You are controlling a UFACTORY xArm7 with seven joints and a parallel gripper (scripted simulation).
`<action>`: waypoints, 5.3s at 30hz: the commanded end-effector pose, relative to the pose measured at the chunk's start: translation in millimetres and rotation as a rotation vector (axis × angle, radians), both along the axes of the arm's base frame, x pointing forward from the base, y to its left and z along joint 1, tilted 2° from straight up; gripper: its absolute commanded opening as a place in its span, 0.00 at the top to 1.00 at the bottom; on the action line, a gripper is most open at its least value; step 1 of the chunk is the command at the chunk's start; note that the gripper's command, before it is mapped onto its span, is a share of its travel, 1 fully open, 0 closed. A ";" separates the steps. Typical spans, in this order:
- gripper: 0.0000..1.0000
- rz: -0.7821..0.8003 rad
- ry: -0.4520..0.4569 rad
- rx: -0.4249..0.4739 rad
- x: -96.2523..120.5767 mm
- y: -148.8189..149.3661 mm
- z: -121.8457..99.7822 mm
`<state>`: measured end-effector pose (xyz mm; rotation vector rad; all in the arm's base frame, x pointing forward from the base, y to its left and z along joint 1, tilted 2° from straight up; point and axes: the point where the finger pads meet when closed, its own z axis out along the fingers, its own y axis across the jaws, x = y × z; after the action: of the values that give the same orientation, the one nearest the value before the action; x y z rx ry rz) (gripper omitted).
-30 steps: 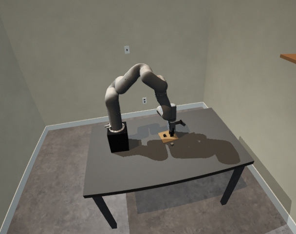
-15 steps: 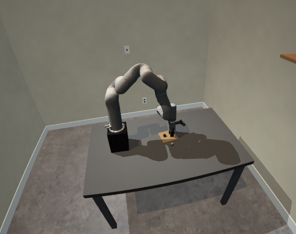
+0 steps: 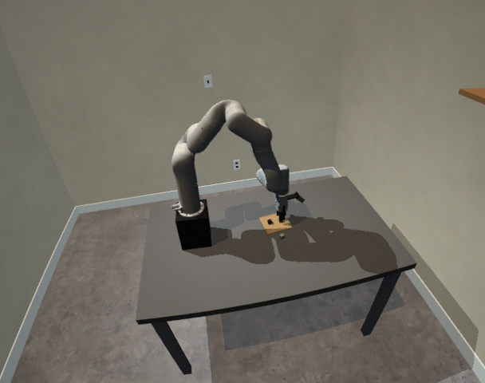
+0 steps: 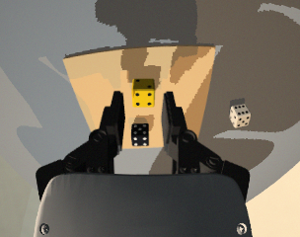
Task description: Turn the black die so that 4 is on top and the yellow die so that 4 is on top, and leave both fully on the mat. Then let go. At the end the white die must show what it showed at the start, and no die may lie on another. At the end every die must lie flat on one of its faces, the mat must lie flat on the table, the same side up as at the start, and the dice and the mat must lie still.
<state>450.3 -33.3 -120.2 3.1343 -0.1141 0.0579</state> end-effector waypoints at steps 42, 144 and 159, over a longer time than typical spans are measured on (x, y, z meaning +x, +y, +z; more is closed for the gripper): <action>0.00 0.000 -0.004 0.000 -1.2 0.3 66.3; 0.00 0.000 -0.004 0.000 -4.5 0.8 148.5; 0.00 0.000 -0.004 0.000 -4.5 0.8 148.5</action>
<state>444.2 -32.4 26.8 3.1351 -0.1144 0.0574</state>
